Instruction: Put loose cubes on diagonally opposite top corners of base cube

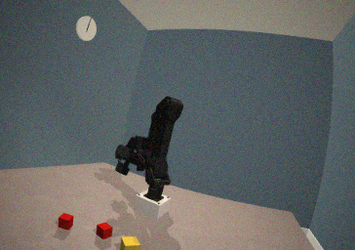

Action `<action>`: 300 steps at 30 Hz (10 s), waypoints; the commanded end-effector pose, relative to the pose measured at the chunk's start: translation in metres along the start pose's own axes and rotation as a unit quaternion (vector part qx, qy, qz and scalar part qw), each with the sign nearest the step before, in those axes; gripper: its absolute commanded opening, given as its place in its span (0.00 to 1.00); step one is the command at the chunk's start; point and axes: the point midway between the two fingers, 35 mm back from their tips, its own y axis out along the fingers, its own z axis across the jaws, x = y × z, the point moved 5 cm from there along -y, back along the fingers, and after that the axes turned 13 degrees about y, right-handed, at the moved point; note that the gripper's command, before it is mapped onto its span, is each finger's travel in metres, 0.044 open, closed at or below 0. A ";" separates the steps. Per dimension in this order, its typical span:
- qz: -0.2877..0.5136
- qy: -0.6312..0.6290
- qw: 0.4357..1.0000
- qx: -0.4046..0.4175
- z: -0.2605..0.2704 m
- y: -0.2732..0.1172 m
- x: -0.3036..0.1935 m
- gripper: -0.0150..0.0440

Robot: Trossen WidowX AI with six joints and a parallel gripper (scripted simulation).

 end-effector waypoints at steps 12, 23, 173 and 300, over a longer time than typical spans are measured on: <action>-0.072 -0.070 0.981 0.167 0.061 0.018 0.061 0.70; -0.149 -0.167 0.920 0.323 0.123 -0.006 0.129 0.70; -0.338 -0.650 0.334 0.593 0.129 -0.368 0.196 0.43; 0.546 0.240 0.686 0.416 0.158 -0.475 0.115 0.43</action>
